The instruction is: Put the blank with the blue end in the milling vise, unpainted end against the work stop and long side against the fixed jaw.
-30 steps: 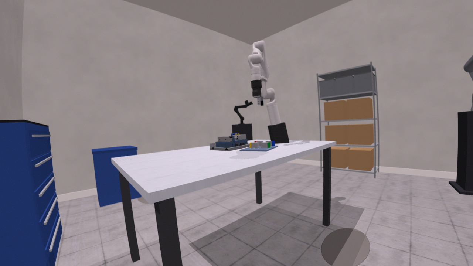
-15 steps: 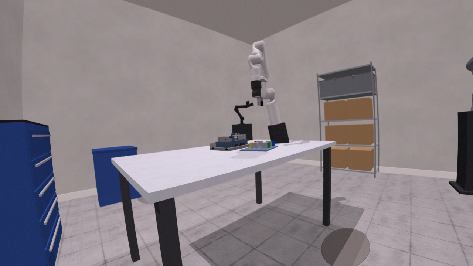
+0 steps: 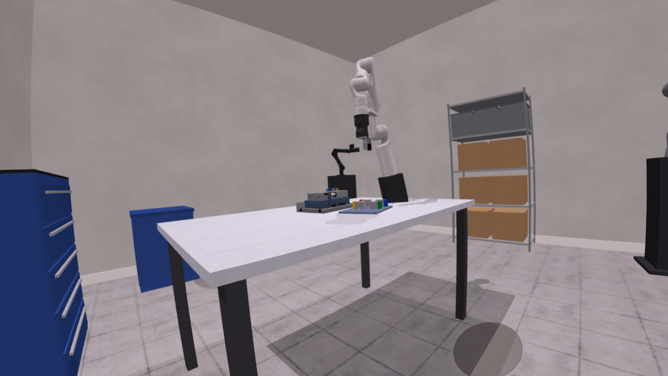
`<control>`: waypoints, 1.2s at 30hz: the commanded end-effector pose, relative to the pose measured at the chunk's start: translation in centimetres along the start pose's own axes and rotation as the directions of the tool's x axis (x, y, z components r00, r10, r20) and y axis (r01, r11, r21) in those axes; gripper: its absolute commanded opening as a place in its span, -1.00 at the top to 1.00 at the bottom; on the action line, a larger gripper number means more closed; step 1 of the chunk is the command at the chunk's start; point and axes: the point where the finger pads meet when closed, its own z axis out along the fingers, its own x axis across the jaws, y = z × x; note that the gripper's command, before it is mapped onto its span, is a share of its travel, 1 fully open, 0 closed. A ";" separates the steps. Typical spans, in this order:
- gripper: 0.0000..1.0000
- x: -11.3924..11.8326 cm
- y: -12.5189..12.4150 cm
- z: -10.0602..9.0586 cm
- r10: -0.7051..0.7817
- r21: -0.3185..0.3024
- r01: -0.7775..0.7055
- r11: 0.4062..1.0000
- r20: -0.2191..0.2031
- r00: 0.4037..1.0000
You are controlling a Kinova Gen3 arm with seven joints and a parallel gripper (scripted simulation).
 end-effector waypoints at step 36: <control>-1.00 -0.1 0.2 0.4 -0.240 0.002 0.240 0.971 0.000 0.971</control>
